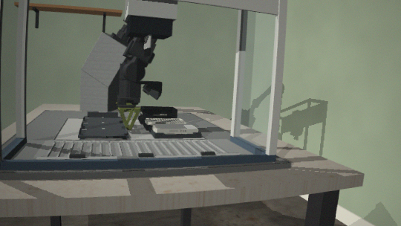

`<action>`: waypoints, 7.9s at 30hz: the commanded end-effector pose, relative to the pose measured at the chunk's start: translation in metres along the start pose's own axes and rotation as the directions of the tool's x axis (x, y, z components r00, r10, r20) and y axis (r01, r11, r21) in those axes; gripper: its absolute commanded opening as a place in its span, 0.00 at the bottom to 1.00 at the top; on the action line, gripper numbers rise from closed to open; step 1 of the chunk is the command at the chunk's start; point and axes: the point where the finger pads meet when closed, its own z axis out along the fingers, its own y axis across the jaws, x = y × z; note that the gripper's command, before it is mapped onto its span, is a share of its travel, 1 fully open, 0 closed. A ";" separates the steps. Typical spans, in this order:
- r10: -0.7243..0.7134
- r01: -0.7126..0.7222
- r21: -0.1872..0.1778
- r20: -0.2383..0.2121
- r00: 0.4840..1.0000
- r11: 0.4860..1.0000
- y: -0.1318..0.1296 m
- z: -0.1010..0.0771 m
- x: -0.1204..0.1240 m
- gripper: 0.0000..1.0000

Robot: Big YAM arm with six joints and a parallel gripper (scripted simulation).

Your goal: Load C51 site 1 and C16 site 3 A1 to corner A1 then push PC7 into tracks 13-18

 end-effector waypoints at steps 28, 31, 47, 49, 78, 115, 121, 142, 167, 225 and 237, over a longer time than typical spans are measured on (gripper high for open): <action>0.022 -0.022 0.030 -0.014 1.000 0.999 -0.017 -0.014 0.029 1.00; 0.023 -0.022 0.028 -0.014 1.000 0.999 -0.016 -0.013 0.031 1.00; 0.027 -0.026 0.028 -0.014 1.000 0.999 -0.016 -0.013 0.036 1.00; 0.027 -0.027 0.027 -0.014 1.000 0.999 -0.015 -0.013 0.037 1.00; 0.030 -0.029 0.032 -0.014 0.999 0.999 -0.017 -0.016 0.044 1.00; 0.030 -0.029 0.027 -0.015 0.999 0.999 -0.014 -0.013 0.057 1.00; 0.028 -0.028 0.027 -0.015 0.999 0.999 -0.015 -0.014 0.059 1.00; 0.027 -0.027 0.028 -0.015 1.000 0.999 -0.015 -0.014 0.065 1.00; 0.029 -0.029 0.027 -0.015 0.999 0.999 -0.014 -0.014 0.072 1.00; 0.005 -0.004 0.036 -0.012 1.000 0.999 -0.007 -0.136 0.045 1.00; -0.015 0.016 0.051 -0.011 1.000 0.999 -0.034 -0.133 0.009 1.00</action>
